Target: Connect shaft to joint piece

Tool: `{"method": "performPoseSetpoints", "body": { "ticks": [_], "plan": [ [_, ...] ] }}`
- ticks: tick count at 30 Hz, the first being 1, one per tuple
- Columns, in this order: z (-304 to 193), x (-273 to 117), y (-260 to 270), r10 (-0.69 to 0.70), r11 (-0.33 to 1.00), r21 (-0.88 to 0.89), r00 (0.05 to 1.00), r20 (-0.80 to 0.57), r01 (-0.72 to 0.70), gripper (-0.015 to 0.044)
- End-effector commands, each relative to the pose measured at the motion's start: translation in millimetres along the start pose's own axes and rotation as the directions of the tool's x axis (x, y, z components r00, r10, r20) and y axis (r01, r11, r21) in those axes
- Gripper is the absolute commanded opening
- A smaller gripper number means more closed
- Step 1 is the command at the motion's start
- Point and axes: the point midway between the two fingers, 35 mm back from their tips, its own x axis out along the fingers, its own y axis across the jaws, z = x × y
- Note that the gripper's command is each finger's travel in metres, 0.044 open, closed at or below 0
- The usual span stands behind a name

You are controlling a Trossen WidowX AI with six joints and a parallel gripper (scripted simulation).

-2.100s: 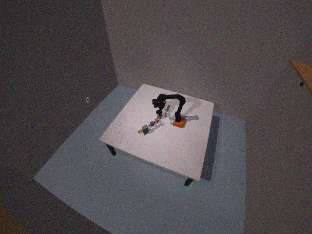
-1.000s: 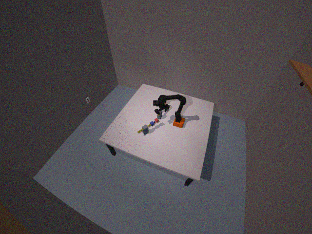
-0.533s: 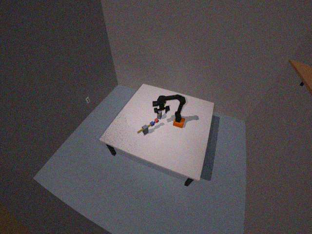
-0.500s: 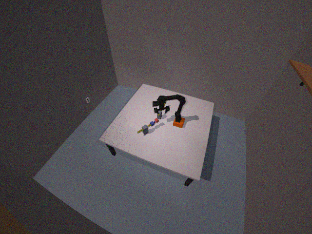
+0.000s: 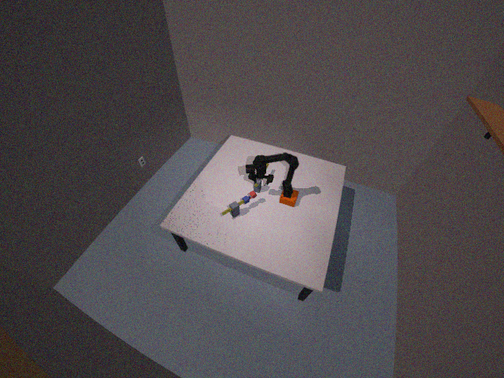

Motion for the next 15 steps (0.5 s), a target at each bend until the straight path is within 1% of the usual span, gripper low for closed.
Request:
{"method": "performPoseSetpoints", "body": {
  "ticks": [1, 8, 15],
  "plan": [
    [0.1, 0.7, 0.9, -0.006, 0.992, 0.128, 1.0, 0.014, 0.004, 0.044],
    [-0.5, 2.4, 1.5, -0.017, 0.947, 0.32, 0.999, 0.03, 0.006, 0.044],
    [-1.0, 4.1, 2.0, -0.027, 0.866, 0.501, 0.999, 0.046, 0.001, 0.044]
  ]
}}
